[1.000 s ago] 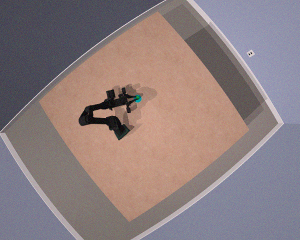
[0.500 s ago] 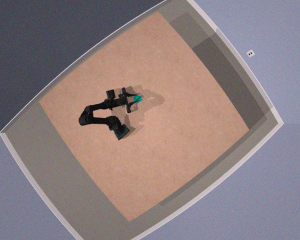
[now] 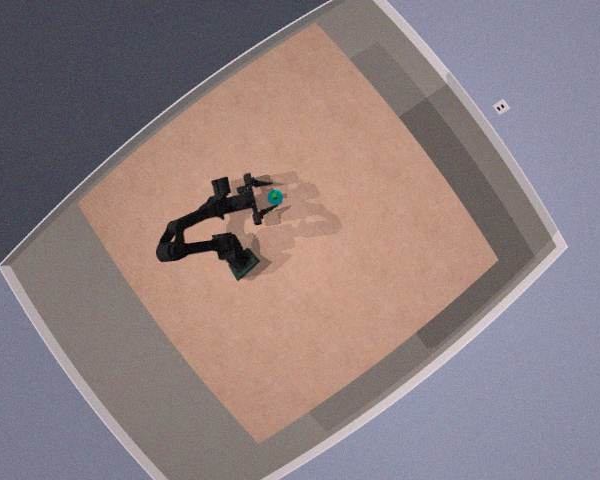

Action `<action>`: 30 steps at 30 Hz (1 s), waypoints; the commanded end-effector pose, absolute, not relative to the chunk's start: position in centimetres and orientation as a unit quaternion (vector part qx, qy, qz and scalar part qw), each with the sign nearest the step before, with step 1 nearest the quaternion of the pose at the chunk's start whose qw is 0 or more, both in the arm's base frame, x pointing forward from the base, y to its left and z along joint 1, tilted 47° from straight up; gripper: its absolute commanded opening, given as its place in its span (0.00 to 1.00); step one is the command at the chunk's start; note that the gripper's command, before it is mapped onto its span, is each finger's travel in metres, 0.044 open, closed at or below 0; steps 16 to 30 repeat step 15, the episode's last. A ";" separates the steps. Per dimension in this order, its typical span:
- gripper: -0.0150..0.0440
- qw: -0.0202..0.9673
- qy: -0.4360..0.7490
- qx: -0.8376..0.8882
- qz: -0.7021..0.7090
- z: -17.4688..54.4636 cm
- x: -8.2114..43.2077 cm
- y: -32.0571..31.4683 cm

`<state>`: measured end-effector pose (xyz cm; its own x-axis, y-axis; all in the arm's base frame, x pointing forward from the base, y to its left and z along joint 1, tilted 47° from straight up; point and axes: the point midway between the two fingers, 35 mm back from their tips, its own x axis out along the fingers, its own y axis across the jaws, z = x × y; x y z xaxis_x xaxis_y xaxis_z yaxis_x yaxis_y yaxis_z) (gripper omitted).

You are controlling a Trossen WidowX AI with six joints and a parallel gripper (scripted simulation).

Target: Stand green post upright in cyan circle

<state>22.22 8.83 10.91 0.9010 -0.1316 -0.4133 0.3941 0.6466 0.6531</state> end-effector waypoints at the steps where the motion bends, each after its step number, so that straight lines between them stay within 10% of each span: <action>1: 0.93 0.891 0.167 0.396 -0.147 12.1 22.5 7.8; 30: 0.93 0.896 0.157 0.390 -0.142 15.8 22.2 3.8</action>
